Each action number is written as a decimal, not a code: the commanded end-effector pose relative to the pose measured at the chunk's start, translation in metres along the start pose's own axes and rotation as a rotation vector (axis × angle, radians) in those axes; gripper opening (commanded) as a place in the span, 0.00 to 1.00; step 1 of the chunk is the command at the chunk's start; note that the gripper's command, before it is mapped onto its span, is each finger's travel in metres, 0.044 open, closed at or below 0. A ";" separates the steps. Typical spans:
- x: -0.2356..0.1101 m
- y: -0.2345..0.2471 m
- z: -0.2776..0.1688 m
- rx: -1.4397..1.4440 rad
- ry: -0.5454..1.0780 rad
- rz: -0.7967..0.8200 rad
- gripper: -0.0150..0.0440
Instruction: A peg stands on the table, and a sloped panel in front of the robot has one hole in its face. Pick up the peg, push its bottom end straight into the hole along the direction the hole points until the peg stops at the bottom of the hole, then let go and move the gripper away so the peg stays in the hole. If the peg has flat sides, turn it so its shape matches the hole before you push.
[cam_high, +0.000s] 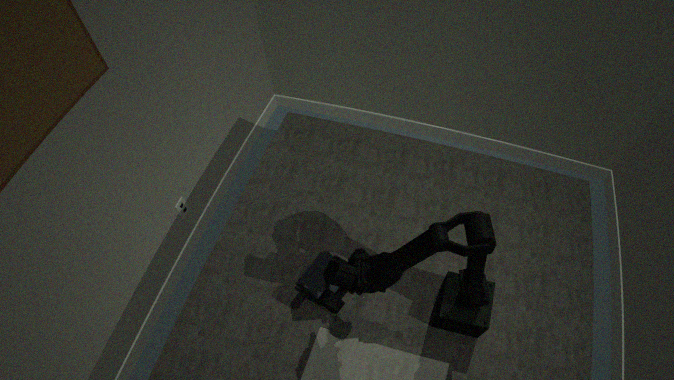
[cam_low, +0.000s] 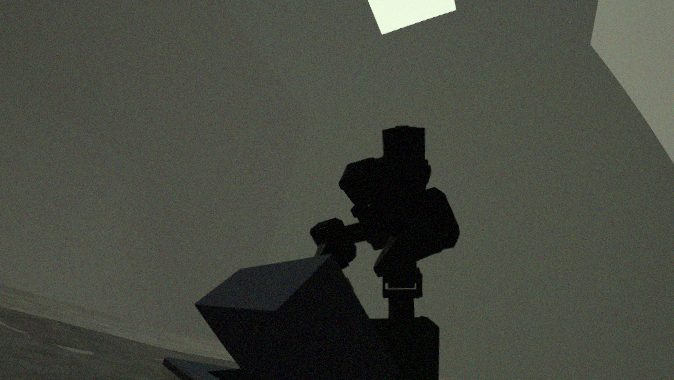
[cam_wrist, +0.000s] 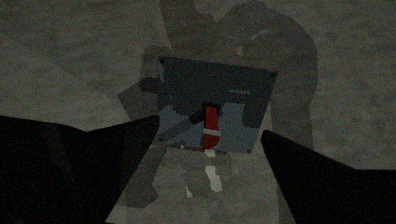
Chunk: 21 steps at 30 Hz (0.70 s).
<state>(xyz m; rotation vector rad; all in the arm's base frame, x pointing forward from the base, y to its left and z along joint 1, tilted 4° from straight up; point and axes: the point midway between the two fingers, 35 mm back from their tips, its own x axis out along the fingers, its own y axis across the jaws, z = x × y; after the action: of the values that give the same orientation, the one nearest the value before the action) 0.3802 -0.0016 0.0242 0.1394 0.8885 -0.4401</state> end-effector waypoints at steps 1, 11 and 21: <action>-0.009 0.000 0.003 0.006 -0.009 0.002 1.00; -0.023 0.001 0.003 0.005 -0.007 0.002 1.00; -0.037 0.002 0.002 0.003 -0.006 0.002 1.00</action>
<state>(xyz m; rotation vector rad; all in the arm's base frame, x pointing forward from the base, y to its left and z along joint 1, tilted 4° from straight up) 0.3651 0.0093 0.0463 0.1377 0.8923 -0.4385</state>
